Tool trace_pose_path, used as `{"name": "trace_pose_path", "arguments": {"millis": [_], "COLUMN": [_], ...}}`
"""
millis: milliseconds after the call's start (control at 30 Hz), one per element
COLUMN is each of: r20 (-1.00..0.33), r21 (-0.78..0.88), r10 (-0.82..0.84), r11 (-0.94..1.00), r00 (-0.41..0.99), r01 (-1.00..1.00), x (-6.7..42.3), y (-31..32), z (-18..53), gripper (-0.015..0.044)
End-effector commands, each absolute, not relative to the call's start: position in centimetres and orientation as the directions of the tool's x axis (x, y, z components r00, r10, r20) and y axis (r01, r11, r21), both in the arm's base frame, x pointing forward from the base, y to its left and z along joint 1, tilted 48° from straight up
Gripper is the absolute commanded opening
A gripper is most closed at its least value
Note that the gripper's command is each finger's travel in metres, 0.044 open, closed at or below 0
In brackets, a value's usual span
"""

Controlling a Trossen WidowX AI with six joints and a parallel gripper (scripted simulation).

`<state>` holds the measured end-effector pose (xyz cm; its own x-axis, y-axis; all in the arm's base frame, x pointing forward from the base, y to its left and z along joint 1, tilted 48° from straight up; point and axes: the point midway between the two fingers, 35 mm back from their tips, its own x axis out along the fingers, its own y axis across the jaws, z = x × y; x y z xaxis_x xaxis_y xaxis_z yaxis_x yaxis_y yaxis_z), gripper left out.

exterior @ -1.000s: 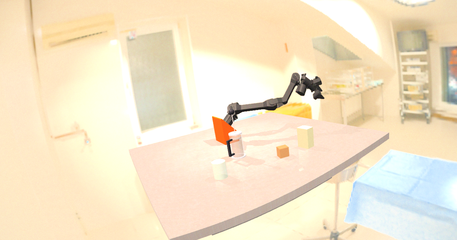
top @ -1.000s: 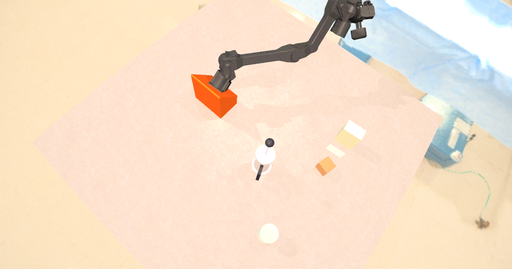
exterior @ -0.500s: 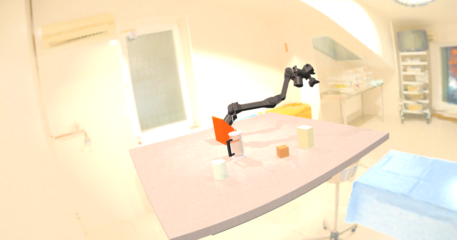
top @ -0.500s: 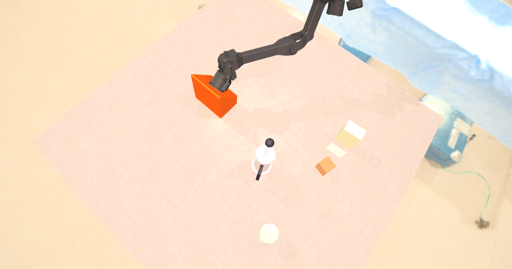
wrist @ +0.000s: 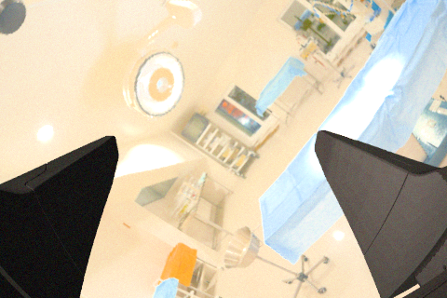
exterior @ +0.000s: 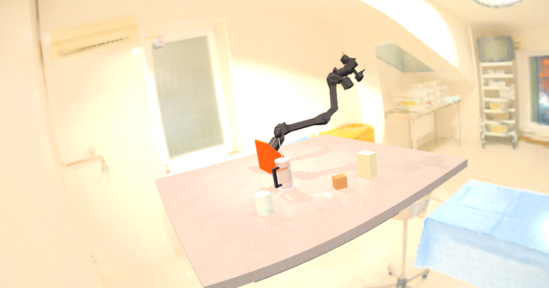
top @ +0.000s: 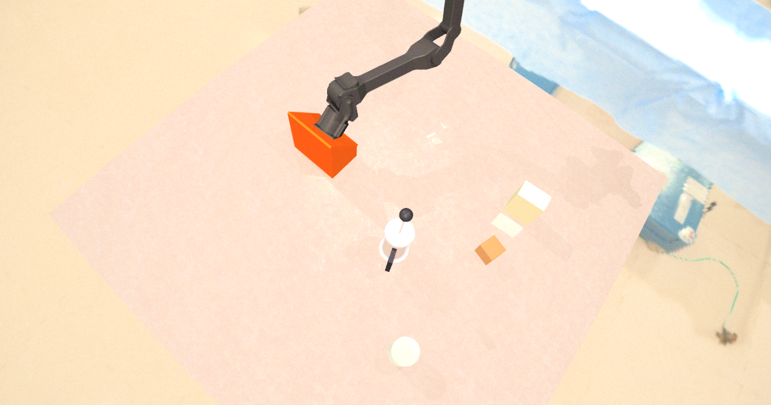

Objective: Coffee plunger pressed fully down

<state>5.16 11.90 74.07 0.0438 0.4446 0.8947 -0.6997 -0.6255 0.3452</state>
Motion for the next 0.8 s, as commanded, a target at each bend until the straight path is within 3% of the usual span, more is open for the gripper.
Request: {"name": "trace_pose_path", "arguments": {"millis": [0, 367, 767], "r20": [0.959, 0.989, 0.895], "r21": [0.206, -0.132, -0.439], "r10": [0.283, -0.099, -0.435], "r11": [-0.752, -0.926, -0.898], "r00": [-0.025, -0.11, -0.101], "r01": [-0.626, -0.355, -0.024], "x": [1.1, -4.6, -6.1], "y": [6.2, -6.9, -18.8], "z": [75.0, 74.0, 69.6], "gripper": [0.044, 0.044, 0.044]}}
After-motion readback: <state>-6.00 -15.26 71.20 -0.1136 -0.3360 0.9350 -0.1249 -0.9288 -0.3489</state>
